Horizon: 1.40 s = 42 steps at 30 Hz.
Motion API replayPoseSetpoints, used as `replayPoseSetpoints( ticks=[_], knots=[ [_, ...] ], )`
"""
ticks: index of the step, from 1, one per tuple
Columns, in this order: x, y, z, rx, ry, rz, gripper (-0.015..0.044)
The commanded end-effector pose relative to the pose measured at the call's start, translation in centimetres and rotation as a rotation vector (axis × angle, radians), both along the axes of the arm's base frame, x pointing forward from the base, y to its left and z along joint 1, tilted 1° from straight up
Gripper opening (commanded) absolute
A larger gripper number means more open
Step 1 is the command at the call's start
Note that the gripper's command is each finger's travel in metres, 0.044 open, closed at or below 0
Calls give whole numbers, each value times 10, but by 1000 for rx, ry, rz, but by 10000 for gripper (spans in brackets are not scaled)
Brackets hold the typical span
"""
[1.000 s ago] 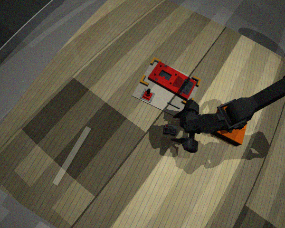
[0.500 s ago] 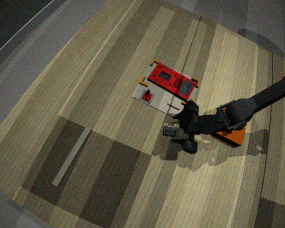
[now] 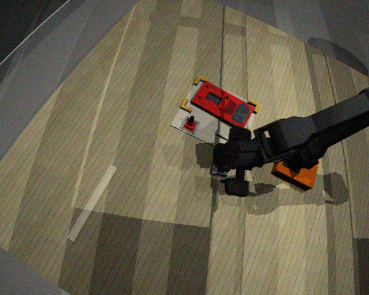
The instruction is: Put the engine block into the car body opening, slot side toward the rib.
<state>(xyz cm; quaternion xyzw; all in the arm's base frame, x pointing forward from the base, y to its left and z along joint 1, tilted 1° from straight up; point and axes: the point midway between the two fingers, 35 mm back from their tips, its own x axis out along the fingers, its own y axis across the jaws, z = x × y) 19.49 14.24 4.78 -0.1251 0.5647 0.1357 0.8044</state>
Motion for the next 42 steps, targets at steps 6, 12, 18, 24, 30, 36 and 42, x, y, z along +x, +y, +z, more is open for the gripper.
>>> replayPoseSetpoints(
  ticks=[6, 12, 18, 24, 30, 36, 42],
  knots=[
    [8, 1, 11, -69, 281, -30, 440],
    [9, 1, 13, -73, 302, -34, 440],
    [11, 2, 2, -73, 302, -34, 440],
    [11, 2, -5, -73, 302, -34, 440],
    [12, 2, -14, -73, 302, -34, 440],
    [12, 2, -24, -73, 302, -34, 440],
    [12, 2, -30, -73, 302, -34, 414]
  ],
)
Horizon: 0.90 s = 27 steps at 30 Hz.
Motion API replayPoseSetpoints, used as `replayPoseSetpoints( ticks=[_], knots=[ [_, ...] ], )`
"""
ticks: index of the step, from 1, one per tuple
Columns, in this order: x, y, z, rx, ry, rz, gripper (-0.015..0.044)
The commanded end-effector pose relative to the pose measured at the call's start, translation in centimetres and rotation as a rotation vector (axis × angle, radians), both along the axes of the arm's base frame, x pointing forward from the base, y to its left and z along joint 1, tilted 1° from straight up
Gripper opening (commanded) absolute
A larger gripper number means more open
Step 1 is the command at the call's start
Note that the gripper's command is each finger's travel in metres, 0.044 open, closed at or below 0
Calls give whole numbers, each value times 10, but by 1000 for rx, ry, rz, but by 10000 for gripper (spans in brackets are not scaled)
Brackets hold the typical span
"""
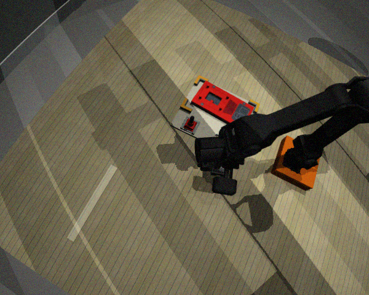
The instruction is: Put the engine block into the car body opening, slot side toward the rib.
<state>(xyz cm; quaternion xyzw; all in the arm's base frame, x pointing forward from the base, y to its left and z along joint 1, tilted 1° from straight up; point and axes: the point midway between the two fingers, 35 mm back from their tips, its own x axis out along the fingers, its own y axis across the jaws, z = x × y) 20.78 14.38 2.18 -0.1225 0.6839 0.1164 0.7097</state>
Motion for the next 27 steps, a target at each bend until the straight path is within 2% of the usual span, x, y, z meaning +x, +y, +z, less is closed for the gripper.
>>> replayPoseSetpoints(
  ticks=[1, 10, 17, 21, 27],
  knots=[
    [-1, 0, -4, 2, 7, 4, 387],
    [-1, 0, -4, 2, 7, 4, 151],
    [-1, 0, -4, 2, 7, 4, 105],
    [0, 1, 1, 2, 6, 4, 0],
    [2, 3, 18, 2, 6, 4, 0]
  ],
)
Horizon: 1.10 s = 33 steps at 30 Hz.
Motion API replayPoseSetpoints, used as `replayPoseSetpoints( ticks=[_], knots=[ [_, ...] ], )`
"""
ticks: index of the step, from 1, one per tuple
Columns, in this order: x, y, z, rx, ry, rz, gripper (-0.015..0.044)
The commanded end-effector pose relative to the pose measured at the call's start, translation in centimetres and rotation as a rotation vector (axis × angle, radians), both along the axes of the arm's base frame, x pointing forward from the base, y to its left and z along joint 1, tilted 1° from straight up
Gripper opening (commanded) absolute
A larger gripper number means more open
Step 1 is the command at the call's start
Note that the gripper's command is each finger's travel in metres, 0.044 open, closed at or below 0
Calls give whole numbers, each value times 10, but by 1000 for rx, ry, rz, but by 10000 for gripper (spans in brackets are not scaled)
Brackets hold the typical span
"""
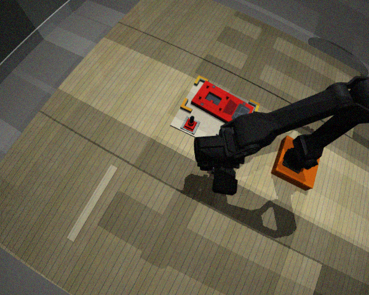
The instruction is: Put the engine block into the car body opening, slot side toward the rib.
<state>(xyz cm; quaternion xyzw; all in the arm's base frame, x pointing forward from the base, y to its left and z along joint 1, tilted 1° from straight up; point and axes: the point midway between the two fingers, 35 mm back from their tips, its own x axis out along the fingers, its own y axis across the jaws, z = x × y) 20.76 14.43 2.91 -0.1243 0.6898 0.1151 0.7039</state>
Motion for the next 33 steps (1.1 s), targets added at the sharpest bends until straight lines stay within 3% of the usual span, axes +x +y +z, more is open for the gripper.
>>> replayPoseSetpoints(
  ticks=[1, 33],
  knots=[
    [3, 3, 14, 9, -9, 4, 0],
    [-4, 1, 113, 9, -9, 4, 0]
  ],
)
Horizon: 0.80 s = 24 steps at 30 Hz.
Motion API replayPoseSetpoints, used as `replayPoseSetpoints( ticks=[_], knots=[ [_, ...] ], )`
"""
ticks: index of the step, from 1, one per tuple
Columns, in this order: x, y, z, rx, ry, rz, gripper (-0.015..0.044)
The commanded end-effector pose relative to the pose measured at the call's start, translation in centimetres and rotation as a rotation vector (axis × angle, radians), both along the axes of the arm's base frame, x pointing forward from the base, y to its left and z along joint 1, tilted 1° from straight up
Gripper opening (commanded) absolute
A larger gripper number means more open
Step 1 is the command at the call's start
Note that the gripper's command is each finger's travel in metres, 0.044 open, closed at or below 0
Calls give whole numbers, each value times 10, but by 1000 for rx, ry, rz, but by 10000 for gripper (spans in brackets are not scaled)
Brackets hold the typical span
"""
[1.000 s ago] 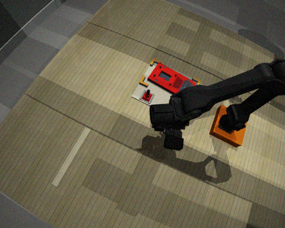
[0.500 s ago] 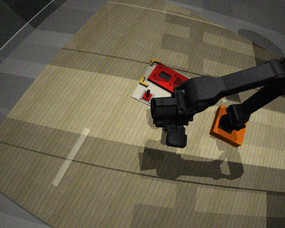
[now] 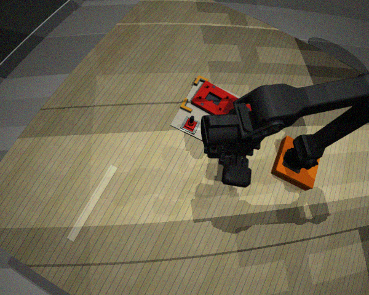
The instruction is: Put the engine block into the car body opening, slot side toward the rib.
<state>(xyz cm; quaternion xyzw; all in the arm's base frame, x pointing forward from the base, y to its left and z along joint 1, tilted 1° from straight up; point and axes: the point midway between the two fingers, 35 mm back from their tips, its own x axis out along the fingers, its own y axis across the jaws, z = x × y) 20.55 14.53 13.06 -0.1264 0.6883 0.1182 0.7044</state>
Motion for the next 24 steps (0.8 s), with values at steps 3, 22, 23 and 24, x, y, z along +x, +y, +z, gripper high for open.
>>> replayPoseSetpoints(
  ticks=[3, 22, 23, 24],
  knots=[
    [-2, -1, 13, 8, -7, -5, 0],
    [33, -27, 3, 22, -10, -77, 0],
    [35, -28, 3, 22, -10, -81, 0],
    [37, -30, 2, 21, -10, -85, 0]
  ],
)
